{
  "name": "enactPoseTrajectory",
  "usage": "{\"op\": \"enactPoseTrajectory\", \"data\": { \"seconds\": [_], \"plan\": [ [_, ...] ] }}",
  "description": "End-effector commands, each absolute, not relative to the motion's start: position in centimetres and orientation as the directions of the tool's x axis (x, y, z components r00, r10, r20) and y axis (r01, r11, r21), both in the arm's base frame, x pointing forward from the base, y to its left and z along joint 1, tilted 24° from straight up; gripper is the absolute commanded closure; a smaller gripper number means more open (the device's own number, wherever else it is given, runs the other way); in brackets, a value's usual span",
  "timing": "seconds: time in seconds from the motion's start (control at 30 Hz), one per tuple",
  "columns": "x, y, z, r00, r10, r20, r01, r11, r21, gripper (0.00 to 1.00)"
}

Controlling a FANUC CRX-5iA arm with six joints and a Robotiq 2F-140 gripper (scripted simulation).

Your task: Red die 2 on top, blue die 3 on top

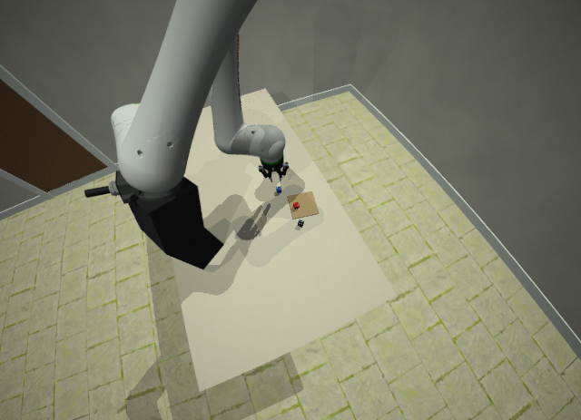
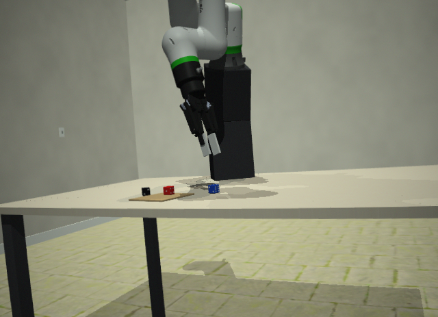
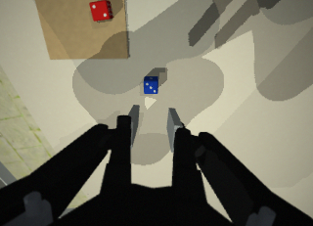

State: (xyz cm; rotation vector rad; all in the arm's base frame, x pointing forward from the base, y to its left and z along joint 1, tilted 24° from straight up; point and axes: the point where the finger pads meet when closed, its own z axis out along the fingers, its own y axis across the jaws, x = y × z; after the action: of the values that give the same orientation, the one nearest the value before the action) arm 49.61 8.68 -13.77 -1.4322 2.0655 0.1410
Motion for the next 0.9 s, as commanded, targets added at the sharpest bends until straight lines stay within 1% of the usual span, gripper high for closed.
{"op": "enactPoseTrajectory", "data": {
  "seconds": [0.0,0.17,0.37,0.4,0.7,0.87],
  "plan": [
    [50.2,9.2,-13.2,-0.297,-0.871,-0.391,-0.870,0.416,-0.266,0.75],
    [50.2,9.6,-12.6,-0.330,-0.890,-0.314,-0.870,0.416,-0.263,0.75],
    [50.1,9.7,-12.4,-0.336,-0.892,-0.302,-0.871,0.416,-0.262,0.75],
    [50.1,9.7,-12.4,-0.336,-0.892,-0.302,-0.871,0.416,-0.262,0.00],
    [50.1,9.7,-12.5,-0.337,-0.892,-0.302,-0.870,0.418,-0.261,0.00],
    [50.9,9.3,-15.4,-0.408,-0.854,-0.324,-0.839,0.490,-0.235,0.00]
  ]
}}
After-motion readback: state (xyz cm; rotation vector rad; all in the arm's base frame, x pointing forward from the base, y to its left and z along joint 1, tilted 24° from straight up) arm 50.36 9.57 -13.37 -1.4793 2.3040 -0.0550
